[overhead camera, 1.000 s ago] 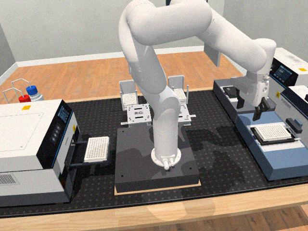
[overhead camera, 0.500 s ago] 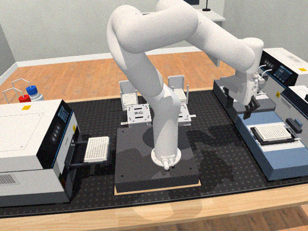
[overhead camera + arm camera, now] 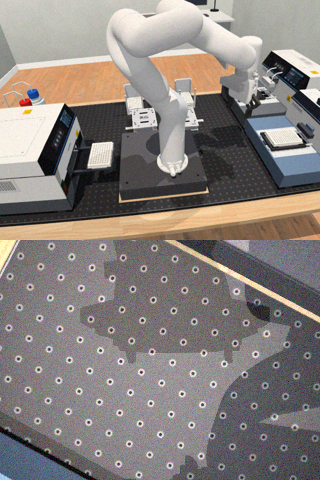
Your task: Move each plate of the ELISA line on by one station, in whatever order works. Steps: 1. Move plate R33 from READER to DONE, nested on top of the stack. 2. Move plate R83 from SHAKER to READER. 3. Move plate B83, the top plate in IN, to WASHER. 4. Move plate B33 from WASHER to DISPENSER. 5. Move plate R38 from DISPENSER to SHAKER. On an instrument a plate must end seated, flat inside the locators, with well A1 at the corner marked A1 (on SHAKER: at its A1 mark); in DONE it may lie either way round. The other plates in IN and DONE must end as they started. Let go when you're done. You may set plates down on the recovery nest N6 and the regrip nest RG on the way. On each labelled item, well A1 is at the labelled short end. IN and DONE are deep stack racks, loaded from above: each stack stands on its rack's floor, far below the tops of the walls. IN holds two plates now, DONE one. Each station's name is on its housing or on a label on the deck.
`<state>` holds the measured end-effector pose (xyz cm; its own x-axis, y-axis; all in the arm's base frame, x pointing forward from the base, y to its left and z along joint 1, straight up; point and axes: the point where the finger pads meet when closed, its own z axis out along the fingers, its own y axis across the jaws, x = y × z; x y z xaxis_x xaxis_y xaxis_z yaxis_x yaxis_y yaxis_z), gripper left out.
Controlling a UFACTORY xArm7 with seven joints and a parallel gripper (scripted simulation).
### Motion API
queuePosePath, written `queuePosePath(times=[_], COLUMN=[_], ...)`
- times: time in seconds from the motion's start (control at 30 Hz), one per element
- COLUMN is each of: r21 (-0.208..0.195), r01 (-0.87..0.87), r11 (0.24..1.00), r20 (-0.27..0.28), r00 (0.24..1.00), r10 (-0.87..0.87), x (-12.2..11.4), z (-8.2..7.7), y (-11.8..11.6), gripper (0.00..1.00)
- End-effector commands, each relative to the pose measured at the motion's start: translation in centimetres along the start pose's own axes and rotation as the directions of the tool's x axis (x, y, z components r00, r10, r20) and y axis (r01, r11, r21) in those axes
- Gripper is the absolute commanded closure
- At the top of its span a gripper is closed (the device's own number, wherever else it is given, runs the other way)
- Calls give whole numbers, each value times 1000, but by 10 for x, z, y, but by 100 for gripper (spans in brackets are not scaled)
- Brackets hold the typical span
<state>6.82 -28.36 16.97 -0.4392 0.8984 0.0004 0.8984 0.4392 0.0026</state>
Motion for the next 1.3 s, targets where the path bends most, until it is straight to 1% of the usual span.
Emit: queuePosePath(times=[0.0,0.3,0.37,0.47,0.57,0.87,0.93,1.1,1.13,1.23,1.27], r21=[0,0,0,0,0,0,0,0,0,0,0], r01=[46,46,46,46,154,154,154,154,154,261,261], r11=[999,999,999,999,988,988,988,988,988,965,965], r20=[4,4,4,4,4,4,4,4,4,4,4], r00=[999,999,999,999,988,988,988,988,988,965,965], r10=[-46,-46,-46,-46,-154,-154,-154,-154,-154,-261,-261], x=[-3,-6,-6,-7,-8,-10,-10,-12,-12,-8,-7], z=[-1,-1,-1,-1,-1,-1,-1,-1,-1,-1,-1], y=[14,44,44,54,64,94,94,111,111,120,124], gripper=[0,0,0,0,0,0,0,0,0,0,0])
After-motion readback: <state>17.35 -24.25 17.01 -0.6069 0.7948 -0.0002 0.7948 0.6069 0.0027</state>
